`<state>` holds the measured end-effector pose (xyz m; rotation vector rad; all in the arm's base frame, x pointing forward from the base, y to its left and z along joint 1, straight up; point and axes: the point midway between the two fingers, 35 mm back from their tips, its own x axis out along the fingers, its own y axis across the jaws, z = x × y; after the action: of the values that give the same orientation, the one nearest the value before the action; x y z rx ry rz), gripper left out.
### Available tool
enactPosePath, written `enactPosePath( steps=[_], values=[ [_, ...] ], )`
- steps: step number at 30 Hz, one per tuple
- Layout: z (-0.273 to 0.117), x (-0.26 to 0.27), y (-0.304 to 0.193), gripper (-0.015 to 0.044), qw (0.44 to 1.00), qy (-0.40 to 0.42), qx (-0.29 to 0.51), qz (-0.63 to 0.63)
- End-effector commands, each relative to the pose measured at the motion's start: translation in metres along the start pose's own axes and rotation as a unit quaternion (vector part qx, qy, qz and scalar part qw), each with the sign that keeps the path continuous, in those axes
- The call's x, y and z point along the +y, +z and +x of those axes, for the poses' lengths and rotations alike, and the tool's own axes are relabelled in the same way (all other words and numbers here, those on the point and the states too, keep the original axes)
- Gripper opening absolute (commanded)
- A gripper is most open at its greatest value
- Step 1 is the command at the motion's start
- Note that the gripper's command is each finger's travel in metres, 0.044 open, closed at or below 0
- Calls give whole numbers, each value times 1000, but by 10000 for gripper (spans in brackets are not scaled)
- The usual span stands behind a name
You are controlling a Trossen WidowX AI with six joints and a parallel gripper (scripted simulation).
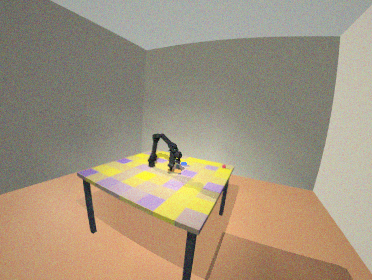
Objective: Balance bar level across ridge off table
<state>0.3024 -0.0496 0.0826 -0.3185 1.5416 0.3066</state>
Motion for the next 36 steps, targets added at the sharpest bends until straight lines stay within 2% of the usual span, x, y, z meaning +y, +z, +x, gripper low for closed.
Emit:
enactPosePath(
  steps=[1,25,36],
  values=[
    [-14,-1,2,0,1000,-4,-9,-1],
    [-70,3,-3,0,1000,-3,-9,-3],
    [-70,42,12,0,992,-2,-10,-126]
  ],
)
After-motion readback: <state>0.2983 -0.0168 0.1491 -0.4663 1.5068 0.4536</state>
